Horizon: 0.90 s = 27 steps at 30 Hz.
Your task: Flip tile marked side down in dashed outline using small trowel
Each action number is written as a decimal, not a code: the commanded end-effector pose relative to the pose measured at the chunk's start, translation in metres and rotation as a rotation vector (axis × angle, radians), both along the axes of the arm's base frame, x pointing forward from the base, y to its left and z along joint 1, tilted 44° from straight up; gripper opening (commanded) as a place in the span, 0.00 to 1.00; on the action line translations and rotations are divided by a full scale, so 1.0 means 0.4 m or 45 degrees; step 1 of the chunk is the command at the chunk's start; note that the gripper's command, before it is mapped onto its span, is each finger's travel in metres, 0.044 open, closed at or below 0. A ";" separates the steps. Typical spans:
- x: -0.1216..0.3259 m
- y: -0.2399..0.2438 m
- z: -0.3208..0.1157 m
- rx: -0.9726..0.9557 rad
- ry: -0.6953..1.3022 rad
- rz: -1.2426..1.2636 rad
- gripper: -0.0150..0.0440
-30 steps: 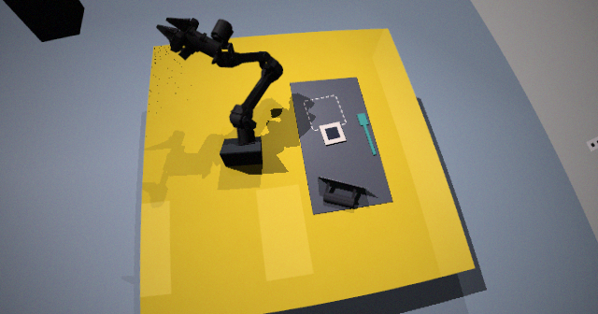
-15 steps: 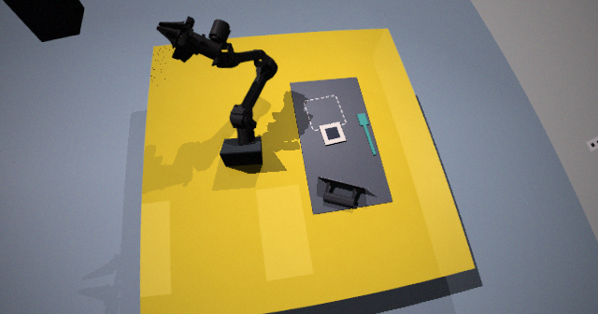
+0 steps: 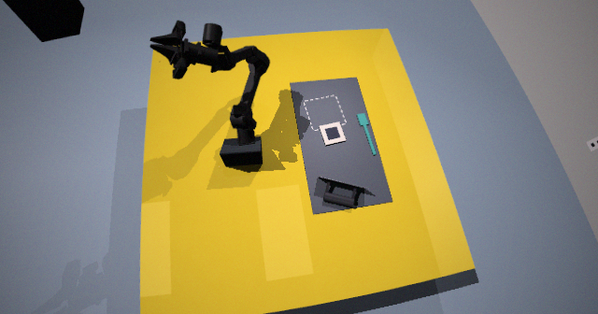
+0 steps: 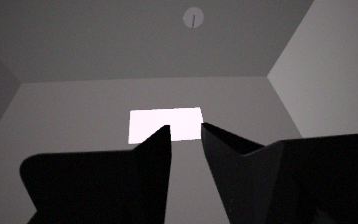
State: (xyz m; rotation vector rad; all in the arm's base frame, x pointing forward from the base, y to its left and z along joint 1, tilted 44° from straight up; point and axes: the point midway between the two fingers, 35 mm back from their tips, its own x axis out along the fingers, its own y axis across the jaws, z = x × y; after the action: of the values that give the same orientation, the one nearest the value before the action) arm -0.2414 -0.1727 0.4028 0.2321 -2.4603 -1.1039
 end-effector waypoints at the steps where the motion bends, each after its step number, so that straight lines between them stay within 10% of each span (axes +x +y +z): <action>1: -0.004 -0.050 -0.015 0.126 -0.009 0.042 0.42; 27: 0.101 -0.431 -0.259 1.038 0.033 0.514 0.42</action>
State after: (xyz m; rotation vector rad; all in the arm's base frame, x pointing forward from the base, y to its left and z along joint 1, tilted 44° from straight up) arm -0.2094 -0.3309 0.3089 0.8432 -1.7746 -1.7860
